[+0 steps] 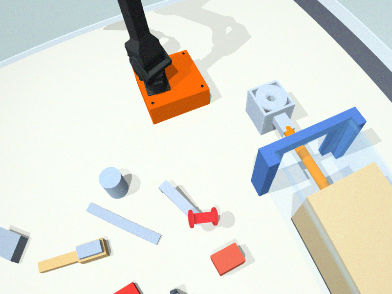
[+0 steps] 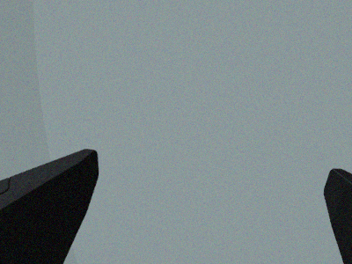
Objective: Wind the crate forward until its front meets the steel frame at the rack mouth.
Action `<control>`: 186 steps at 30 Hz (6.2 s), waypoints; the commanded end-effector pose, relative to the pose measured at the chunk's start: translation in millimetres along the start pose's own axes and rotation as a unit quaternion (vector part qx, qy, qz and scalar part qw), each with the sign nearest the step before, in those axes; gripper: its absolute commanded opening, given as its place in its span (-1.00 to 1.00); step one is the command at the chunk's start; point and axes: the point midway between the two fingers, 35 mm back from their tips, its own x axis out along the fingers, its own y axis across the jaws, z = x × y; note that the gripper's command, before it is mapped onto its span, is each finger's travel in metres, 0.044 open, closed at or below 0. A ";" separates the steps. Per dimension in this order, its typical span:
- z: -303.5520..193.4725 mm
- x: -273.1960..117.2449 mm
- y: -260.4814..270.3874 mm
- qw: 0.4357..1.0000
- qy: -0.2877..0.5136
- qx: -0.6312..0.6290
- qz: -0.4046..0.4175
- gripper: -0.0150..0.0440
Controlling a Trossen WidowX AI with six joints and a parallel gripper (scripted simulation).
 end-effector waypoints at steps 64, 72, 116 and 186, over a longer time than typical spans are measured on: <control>-613.9 50.2 283.5 0.763 0.623 -0.085 0.149 1.00; -639.5 -73.5 341.5 0.585 0.724 -0.226 0.287 1.00; -671.0 -289.5 334.6 0.239 0.724 -0.406 0.504 1.00; -595.6 -248.6 377.0 0.234 0.748 -0.412 0.465 -0.49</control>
